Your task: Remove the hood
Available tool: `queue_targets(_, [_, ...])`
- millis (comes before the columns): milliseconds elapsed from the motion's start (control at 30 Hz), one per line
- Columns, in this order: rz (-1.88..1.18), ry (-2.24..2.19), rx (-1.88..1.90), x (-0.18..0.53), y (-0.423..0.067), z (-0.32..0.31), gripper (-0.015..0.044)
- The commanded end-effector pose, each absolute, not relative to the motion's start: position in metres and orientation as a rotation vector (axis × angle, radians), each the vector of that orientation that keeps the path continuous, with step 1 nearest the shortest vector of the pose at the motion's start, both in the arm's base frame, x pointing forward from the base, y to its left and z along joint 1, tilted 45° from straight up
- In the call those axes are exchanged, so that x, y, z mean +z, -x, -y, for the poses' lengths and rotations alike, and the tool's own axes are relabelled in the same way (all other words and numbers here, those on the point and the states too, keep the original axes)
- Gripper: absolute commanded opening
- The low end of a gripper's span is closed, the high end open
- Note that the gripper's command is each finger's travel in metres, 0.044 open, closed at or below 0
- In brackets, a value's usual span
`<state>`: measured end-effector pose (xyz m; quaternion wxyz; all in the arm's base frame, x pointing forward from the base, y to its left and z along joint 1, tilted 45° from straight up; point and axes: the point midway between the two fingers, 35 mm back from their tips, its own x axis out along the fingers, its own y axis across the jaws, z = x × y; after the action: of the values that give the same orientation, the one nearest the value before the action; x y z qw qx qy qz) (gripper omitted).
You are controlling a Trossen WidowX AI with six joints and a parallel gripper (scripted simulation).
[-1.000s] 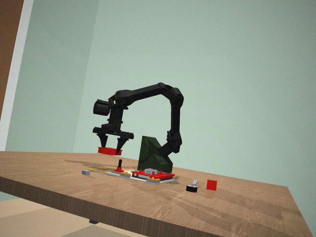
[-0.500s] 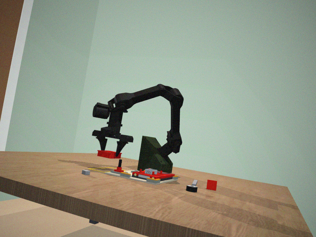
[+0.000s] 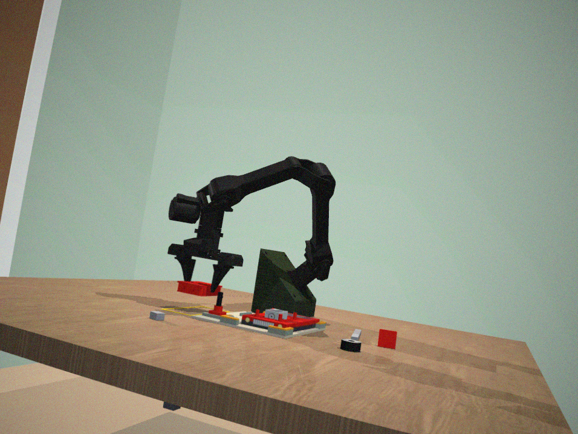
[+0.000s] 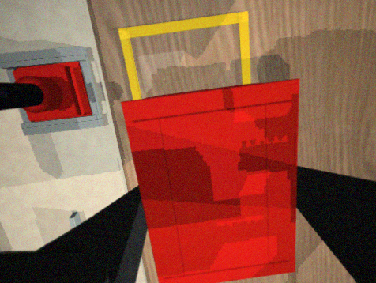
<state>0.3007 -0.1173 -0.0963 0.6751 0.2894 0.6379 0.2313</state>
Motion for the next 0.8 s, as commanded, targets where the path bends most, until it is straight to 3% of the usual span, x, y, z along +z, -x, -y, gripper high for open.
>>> queue_targets(0, [-1.433,-0.667,0.517,-0.099,-0.299,0.115,0.0])
queue_targets(767, [-1.433,-0.668,0.519,-0.112,-0.299,0.1,0.0])
